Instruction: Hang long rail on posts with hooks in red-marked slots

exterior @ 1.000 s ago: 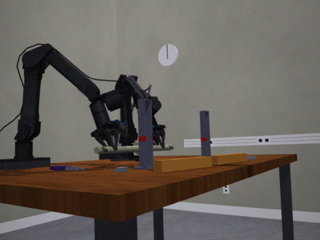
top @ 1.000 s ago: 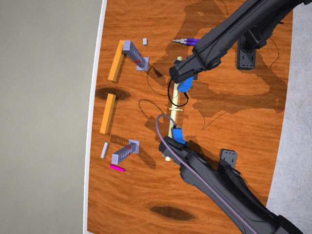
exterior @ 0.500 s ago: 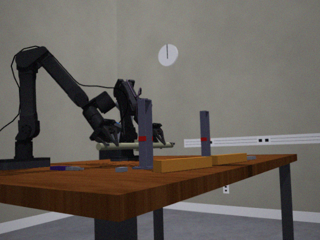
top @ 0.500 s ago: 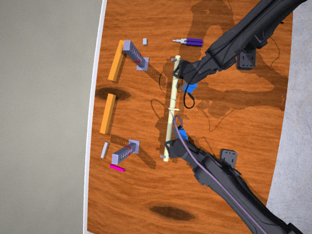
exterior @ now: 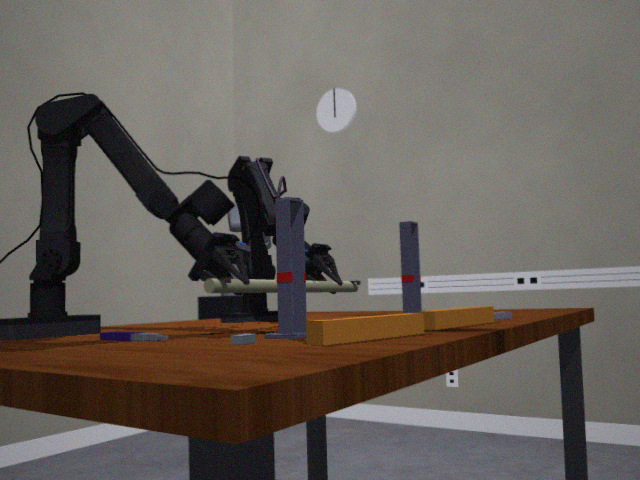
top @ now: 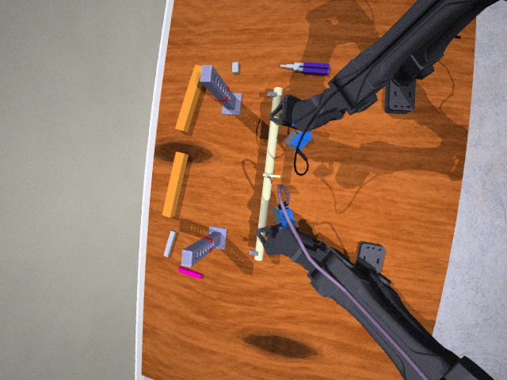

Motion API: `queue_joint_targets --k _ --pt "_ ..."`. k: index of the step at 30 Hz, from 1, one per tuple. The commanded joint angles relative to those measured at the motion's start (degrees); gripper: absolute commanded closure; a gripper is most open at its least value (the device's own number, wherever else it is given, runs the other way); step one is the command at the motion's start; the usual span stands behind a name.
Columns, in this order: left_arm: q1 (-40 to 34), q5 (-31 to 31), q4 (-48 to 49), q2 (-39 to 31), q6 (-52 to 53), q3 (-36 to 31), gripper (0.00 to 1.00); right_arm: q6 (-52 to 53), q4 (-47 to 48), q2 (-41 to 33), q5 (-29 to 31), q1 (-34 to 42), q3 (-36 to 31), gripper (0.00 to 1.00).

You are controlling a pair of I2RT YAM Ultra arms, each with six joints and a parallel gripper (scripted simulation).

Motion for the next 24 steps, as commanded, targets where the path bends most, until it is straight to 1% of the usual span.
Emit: queue_joint_targets --k 1,5,18,24 --pt "2.06 -0.97 3.40 1.68 2.80 3.74 0.81 -2.51 3.22 1.22 0.83 -2.02 3.63 0.82" --pt "2.81 -0.40 3.62 2.98 3.27 4.89 0.81 -3.03 3.22 2.25 0.16 -2.81 4.81 0.82" --pt "7.74 3.56 4.60 13.48 6.63 15.13 0.81 -6.49 2.29 10.65 -4.18 -8.07 15.22 0.82" --pt "8.61 4.35 4.44 15.96 7.15 17.78 0.81 -7.03 1.63 12.70 -5.03 -9.04 17.96 0.82"
